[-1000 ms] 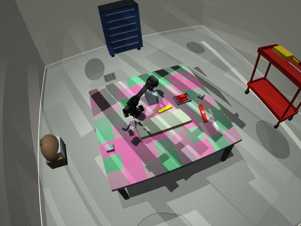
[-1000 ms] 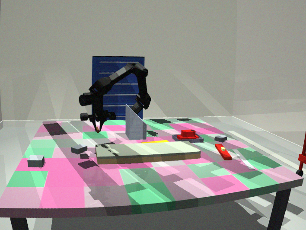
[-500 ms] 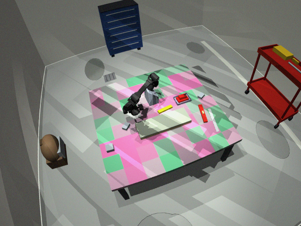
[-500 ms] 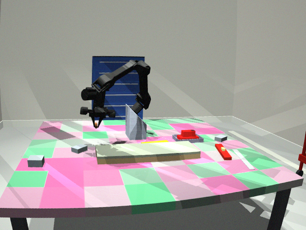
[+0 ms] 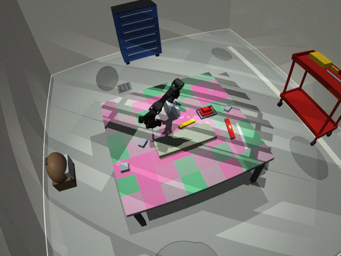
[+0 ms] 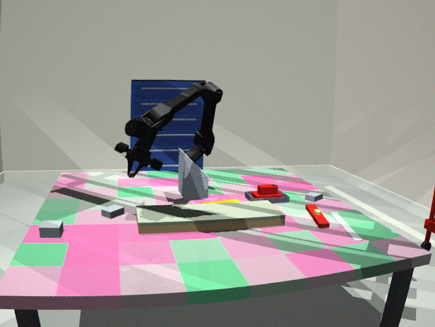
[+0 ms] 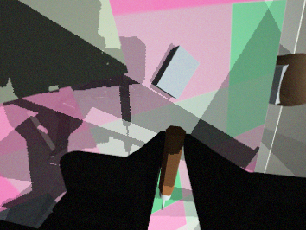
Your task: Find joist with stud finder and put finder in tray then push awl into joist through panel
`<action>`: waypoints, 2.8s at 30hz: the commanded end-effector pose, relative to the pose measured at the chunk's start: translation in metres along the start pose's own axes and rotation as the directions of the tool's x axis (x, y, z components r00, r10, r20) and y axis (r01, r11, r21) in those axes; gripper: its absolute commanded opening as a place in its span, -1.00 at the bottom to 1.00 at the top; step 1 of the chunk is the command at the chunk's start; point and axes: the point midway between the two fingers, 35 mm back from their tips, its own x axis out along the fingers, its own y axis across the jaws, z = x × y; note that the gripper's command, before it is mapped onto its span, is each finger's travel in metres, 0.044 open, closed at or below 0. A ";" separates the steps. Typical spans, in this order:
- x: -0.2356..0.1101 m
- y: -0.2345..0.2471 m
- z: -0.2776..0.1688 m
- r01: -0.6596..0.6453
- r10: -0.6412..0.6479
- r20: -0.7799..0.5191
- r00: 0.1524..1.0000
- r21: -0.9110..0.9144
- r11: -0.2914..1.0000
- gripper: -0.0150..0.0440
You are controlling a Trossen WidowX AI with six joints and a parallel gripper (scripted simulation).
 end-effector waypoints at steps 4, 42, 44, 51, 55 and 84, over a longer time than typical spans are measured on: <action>-0.010 -0.010 -0.005 0.137 -0.146 0.053 0.988 0.148 0.979 -0.49; -0.081 -0.032 -0.067 0.153 -0.740 0.248 0.625 0.891 0.427 -0.49; -0.086 -0.032 -0.072 0.117 -0.763 0.252 0.595 0.913 0.392 -0.49; -0.082 -0.027 -0.061 0.119 -0.747 0.245 0.618 0.910 0.397 -0.49; -0.086 -0.017 -0.042 0.104 -0.740 0.241 0.629 0.916 0.387 -0.49; -0.117 0.123 0.062 0.028 -0.726 0.258 0.637 0.934 0.356 -0.49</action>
